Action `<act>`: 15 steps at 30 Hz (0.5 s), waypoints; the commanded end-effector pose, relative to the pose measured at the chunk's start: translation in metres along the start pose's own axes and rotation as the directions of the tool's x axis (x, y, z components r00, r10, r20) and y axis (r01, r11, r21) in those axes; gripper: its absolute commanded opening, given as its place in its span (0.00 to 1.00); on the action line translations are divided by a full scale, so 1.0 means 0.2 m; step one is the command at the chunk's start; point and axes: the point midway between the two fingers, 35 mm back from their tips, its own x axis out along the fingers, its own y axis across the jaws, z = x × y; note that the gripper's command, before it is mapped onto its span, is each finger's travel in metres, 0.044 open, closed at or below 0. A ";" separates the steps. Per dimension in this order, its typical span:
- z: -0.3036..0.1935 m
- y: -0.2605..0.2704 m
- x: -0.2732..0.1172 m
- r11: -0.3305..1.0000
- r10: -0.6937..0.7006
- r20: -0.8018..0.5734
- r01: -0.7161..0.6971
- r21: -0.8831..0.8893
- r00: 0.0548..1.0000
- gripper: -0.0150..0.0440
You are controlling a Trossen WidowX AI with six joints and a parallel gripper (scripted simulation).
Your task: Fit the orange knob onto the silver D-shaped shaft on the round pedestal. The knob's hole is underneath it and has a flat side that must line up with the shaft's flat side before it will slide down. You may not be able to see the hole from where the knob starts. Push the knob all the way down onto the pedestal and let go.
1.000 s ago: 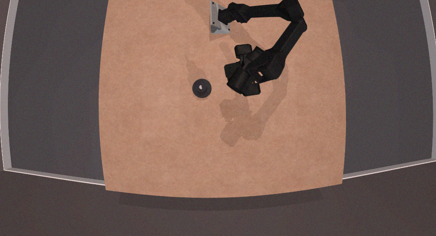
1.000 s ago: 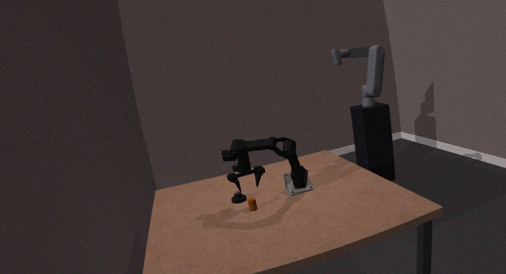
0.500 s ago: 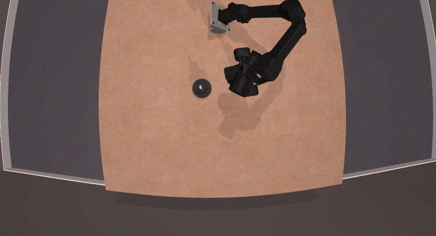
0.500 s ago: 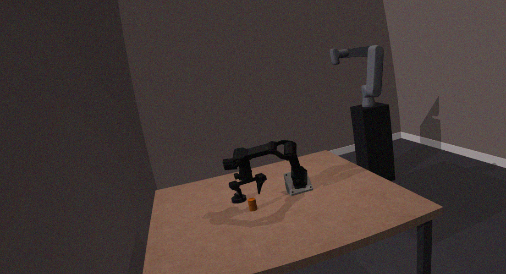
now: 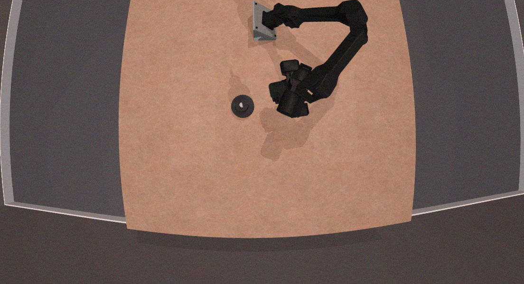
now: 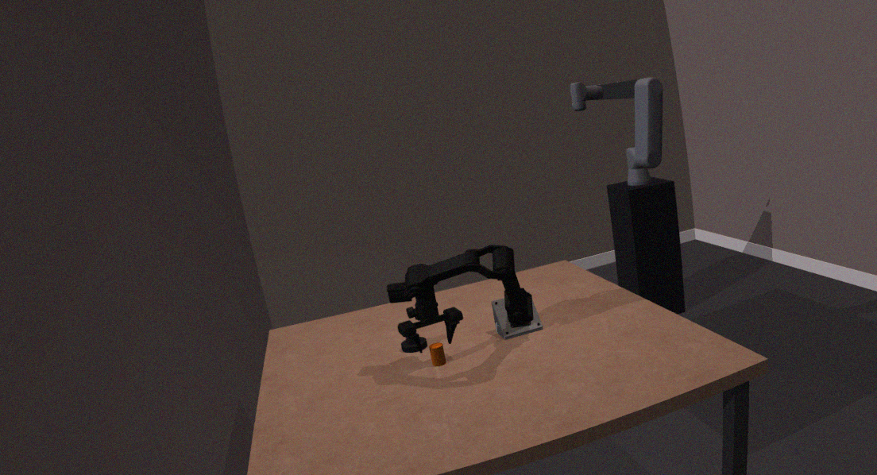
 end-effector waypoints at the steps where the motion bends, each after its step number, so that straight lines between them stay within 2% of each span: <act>1: 0.00 0.00 0.03 1.000 0.003 -0.002 -0.003 0.005 1.000 1.00; 15: -0.01 0.00 0.14 1.000 0.004 -0.005 -0.004 0.006 1.000 1.00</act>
